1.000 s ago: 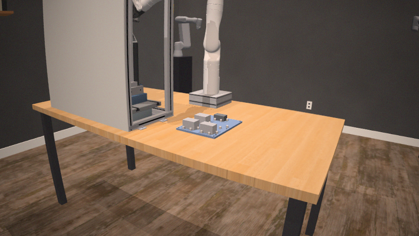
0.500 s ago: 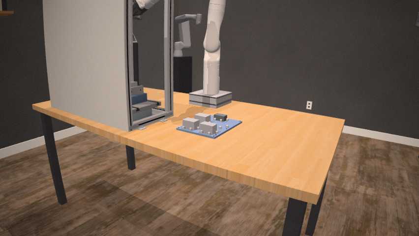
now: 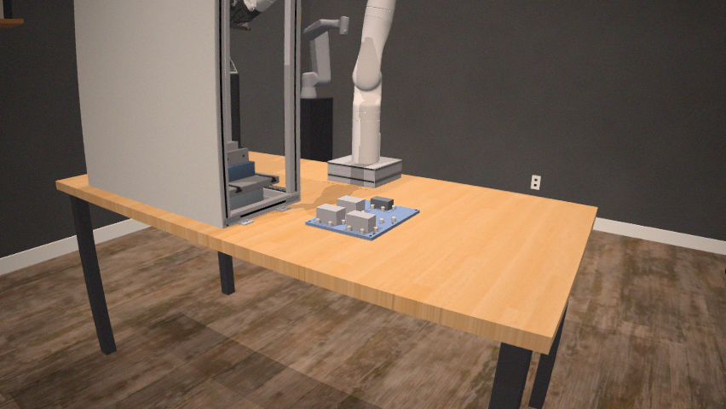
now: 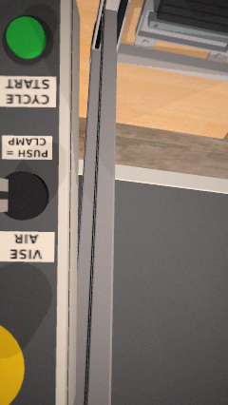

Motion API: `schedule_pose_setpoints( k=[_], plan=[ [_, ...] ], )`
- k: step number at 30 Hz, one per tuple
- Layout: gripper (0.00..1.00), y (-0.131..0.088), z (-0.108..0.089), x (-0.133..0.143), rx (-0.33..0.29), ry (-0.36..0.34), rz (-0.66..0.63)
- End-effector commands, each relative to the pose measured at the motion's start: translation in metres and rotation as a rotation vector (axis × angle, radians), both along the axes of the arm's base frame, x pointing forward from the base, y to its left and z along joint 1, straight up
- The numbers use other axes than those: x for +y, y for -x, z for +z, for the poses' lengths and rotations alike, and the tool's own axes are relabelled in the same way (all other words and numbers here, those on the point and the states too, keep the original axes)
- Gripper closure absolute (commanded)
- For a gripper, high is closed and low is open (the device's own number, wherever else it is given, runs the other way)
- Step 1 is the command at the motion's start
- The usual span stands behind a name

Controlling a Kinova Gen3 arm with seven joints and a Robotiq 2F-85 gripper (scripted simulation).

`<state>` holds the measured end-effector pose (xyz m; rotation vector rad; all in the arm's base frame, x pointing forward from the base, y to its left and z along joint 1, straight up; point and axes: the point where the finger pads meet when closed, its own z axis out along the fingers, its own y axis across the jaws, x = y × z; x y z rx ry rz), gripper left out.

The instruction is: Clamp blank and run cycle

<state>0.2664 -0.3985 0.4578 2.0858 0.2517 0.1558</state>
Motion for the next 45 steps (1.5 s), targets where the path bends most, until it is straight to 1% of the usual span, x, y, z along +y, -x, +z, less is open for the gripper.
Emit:
schedule_pose_setpoints(
  k=[1, 4, 45],
  plan=[
    [0.90, 0.002, 0.007, 0.010, 0.001, 0.002, 0.002],
    [0.90, 0.005, 0.015, 0.025, 0.003, 0.001, 0.003],
    [0.90, 0.005, 0.017, 0.028, 0.003, 0.001, 0.003]
  ],
)
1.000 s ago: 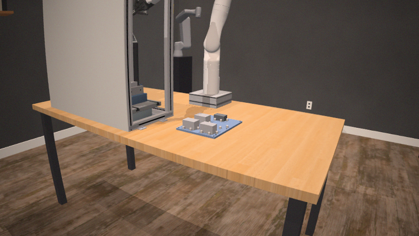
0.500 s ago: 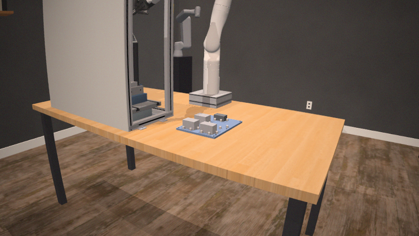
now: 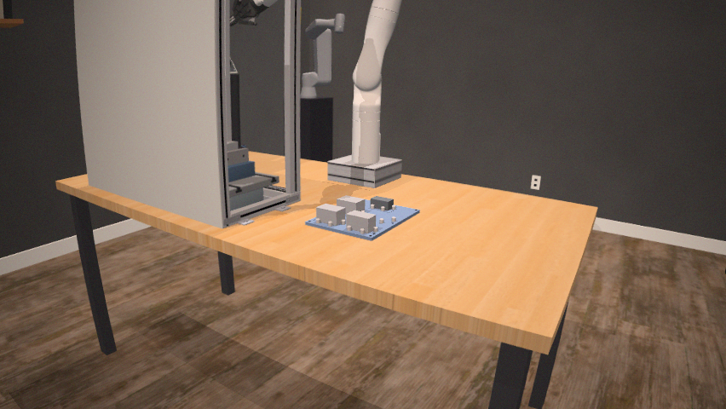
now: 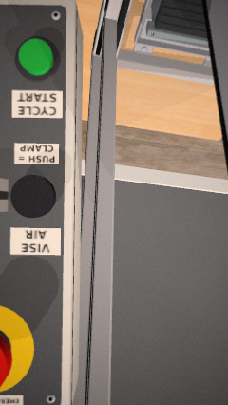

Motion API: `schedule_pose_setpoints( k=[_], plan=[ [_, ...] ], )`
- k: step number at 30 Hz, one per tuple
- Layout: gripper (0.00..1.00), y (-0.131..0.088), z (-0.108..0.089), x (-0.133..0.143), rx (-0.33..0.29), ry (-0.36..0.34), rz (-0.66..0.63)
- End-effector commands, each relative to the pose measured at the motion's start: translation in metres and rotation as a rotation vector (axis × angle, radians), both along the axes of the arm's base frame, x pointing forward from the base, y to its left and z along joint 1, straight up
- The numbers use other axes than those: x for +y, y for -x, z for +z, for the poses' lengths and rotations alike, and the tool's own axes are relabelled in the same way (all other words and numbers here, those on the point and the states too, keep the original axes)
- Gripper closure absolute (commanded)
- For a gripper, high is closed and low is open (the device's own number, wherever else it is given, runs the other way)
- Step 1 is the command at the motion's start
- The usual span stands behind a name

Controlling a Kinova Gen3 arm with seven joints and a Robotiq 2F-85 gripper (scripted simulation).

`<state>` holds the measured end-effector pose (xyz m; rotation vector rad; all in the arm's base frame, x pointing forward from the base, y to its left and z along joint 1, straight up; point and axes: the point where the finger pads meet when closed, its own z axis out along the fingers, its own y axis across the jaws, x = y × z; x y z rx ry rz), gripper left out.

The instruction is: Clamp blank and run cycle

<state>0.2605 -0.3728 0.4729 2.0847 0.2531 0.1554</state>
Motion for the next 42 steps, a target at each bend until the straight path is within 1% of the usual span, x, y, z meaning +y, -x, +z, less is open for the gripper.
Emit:
schedule_pose_setpoints(
  k=[1, 22, 27, 39, 42],
  plan=[
    [0.90, -0.001, 0.002, 0.002, 0.002, 0.000, 0.002],
    [0.90, -0.001, 0.002, 0.002, 0.002, 0.000, 0.002],
    [0.90, 0.021, -0.030, 0.033, 0.055, -0.222, 0.001],
    [0.90, 0.021, -0.030, 0.033, 0.055, -0.222, 0.001],
    [0.90, 0.034, -0.049, 0.052, 0.086, -0.351, -0.002]
  ],
)
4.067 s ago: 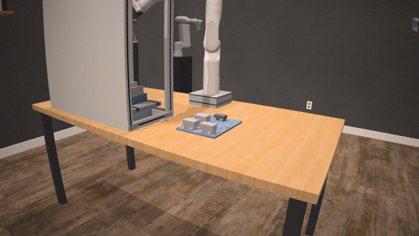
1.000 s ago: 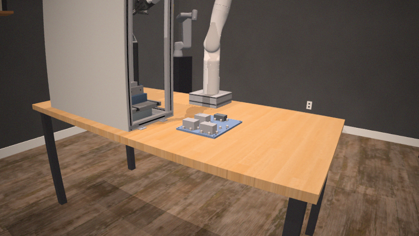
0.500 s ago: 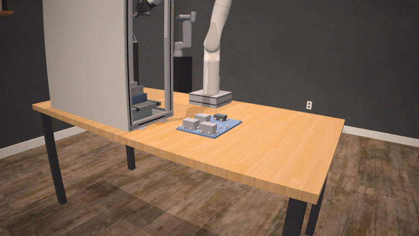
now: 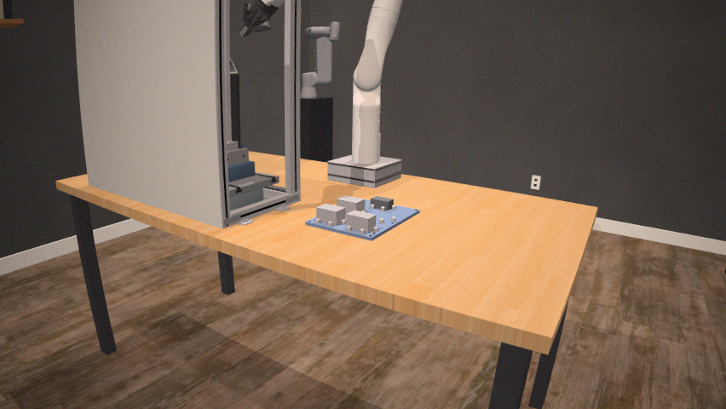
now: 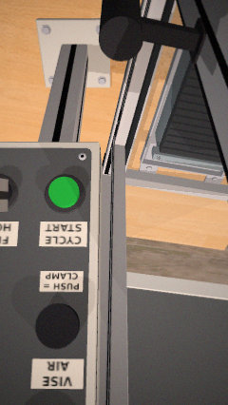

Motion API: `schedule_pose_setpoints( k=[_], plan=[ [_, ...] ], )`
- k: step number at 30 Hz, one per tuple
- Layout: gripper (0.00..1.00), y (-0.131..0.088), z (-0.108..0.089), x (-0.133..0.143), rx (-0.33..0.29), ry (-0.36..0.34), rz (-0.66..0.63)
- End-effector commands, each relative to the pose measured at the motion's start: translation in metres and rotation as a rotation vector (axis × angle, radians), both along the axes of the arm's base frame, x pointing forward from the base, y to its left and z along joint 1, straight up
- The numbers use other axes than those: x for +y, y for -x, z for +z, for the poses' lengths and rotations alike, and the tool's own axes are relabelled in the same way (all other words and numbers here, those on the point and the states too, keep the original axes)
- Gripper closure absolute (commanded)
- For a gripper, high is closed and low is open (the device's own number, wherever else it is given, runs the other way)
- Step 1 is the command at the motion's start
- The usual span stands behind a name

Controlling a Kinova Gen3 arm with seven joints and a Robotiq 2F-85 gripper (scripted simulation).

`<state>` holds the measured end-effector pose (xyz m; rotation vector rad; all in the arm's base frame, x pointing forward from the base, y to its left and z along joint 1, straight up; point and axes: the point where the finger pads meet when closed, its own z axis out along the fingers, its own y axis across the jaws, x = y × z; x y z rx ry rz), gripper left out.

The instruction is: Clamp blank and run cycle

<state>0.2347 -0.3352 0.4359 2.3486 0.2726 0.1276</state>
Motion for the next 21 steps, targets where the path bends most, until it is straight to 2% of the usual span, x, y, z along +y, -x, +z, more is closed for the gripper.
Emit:
schedule_pose_setpoints(
  k=[1, 2, 14, 19, 21],
  plan=[
    [0.90, 0.012, -0.018, 0.021, 0.037, -0.138, 0.006],
    [0.90, 0.016, -0.024, 0.028, 0.048, -0.182, 0.007],
    [0.90, 0.016, -0.024, 0.028, 0.048, -0.182, 0.007],
    [0.90, 0.025, -0.036, 0.041, 0.100, -0.396, 0.006],
    [0.90, 0.025, -0.036, 0.041, 0.100, -0.396, 0.006]
  ],
)
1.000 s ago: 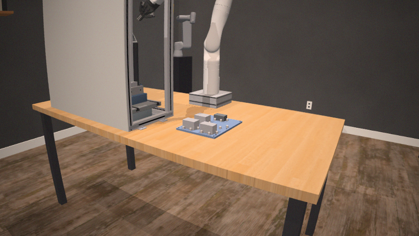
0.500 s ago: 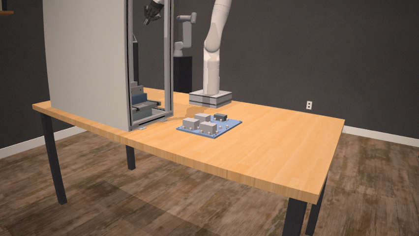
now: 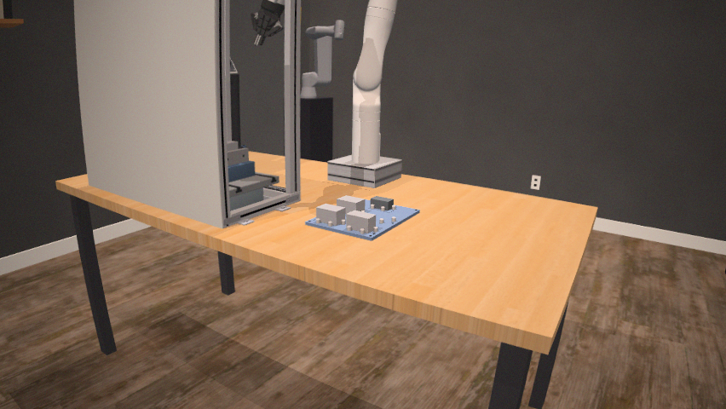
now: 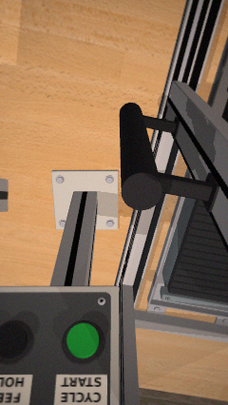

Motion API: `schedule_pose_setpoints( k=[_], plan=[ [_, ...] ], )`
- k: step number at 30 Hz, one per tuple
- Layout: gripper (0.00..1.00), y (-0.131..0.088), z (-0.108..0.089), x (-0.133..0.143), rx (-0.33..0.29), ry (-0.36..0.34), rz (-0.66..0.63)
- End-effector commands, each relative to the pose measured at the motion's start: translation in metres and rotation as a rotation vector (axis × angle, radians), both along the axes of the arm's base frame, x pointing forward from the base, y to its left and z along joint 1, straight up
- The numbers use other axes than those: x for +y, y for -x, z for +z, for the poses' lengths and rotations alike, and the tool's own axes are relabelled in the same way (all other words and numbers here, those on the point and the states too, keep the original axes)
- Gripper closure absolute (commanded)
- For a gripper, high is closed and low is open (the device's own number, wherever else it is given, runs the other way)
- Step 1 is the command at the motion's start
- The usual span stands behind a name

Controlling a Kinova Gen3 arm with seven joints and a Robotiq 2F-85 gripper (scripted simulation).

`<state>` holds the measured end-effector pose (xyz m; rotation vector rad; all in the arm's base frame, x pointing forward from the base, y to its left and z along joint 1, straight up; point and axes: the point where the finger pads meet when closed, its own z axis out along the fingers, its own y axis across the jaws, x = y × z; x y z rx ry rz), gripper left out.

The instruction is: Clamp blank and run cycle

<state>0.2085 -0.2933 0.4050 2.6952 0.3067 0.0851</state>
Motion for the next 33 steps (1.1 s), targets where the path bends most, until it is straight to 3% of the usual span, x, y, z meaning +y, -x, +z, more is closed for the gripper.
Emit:
schedule_pose_setpoints(
  k=[1, 10, 15, 27, 32, 33],
  plan=[
    [0.90, -0.0017, -0.0050, -0.0008, 0.019, -0.057, 0.009],
    [0.90, -0.0017, -0.0050, -0.0008, 0.019, -0.057, 0.009],
    [0.90, -0.0016, -0.0058, -0.0002, 0.071, -0.269, 0.012],
    [0.90, -0.0016, -0.0058, -0.0002, 0.071, -0.269, 0.012],
    [0.90, -0.0013, -0.0061, -0.0002, 0.109, -0.420, 0.016],
    [0.90, -0.0013, -0.0061, -0.0002, 0.109, -0.420, 0.016]
  ],
)
